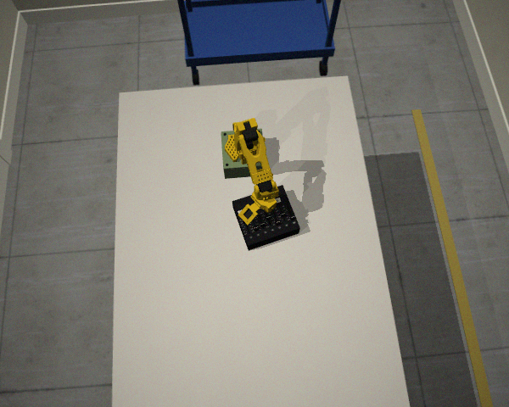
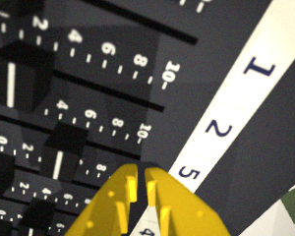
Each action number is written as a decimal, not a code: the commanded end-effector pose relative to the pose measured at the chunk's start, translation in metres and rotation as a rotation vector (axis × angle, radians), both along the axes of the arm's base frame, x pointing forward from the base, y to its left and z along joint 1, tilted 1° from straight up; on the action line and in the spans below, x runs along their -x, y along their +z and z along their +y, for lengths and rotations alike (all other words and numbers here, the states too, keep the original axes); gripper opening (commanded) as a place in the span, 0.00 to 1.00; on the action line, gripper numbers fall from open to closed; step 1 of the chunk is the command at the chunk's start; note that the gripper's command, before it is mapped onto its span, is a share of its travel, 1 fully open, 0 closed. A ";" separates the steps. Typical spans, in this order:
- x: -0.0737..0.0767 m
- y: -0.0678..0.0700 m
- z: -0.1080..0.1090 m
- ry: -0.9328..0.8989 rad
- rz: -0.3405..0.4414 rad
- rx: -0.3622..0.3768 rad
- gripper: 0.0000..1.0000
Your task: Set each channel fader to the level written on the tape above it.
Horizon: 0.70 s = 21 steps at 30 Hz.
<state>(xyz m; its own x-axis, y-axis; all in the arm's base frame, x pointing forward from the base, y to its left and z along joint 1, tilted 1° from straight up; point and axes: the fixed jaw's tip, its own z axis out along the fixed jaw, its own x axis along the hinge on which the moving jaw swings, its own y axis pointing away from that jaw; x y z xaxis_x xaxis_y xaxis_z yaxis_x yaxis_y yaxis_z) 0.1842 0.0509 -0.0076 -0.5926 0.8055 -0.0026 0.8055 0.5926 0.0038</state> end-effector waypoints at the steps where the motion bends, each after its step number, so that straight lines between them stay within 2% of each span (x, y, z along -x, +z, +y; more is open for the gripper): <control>1: 0.000 0.000 -0.001 -0.017 -0.007 -0.003 0.00; 21: -0.003 0.000 -0.001 -0.018 -0.007 -0.003 0.00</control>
<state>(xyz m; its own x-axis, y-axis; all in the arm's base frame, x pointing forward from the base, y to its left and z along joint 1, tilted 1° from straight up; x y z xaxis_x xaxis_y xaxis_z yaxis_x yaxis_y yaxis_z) 0.1858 0.0514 -0.0070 -0.5926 0.8055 -0.0052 0.8054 0.5926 0.0104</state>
